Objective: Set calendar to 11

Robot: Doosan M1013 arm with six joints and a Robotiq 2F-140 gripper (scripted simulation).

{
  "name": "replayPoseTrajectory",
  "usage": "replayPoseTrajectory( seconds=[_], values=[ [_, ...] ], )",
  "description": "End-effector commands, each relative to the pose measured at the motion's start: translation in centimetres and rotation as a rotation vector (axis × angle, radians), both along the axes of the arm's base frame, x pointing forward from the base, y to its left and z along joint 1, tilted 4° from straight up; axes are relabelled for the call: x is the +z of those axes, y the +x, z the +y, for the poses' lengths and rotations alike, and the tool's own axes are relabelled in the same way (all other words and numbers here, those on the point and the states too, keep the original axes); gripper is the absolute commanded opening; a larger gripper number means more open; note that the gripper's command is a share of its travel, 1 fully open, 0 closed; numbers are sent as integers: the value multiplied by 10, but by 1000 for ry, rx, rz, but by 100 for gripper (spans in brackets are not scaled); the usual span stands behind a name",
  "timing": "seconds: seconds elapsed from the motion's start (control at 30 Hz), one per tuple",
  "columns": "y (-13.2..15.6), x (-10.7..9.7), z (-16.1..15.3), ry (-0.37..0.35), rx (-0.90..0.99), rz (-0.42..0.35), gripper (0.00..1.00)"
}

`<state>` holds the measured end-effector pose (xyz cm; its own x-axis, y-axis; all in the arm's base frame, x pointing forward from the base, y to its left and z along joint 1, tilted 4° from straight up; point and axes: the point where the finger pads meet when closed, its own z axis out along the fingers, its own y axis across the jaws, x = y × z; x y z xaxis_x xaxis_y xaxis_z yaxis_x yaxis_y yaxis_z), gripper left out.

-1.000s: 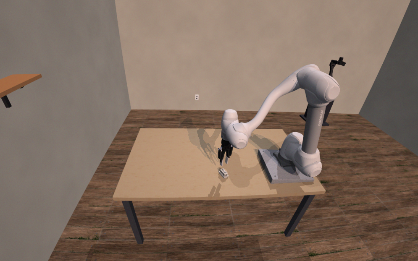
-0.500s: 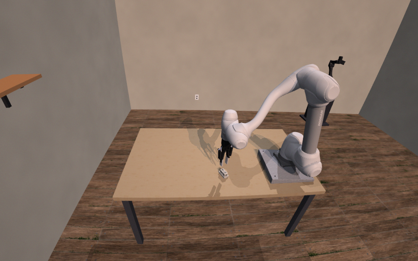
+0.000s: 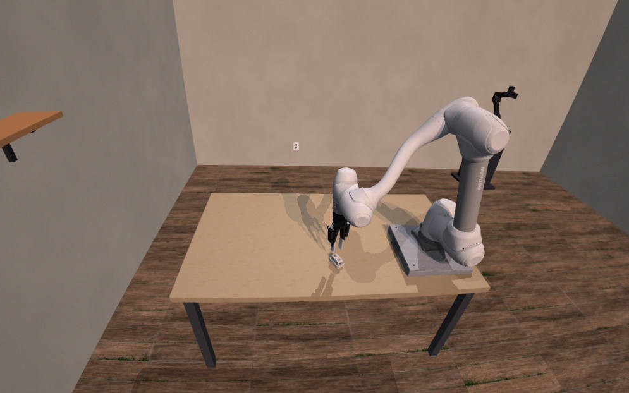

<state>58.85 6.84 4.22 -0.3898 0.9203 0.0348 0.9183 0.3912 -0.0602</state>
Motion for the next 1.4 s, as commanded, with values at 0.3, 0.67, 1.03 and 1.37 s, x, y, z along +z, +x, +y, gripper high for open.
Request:
replayPoseTrajectory(
  seconds=[0.3, 0.67, 1.03, 1.37],
  values=[
    [-1, -17, 0, 0, 0, 0, 35],
    [-2, -31, 0, 0, 0, 0, 35],
    [-2, -36, 0, 0, 0, 0, 35],
    [-2, -36, 0, 0, 0, 0, 35]
  ],
)
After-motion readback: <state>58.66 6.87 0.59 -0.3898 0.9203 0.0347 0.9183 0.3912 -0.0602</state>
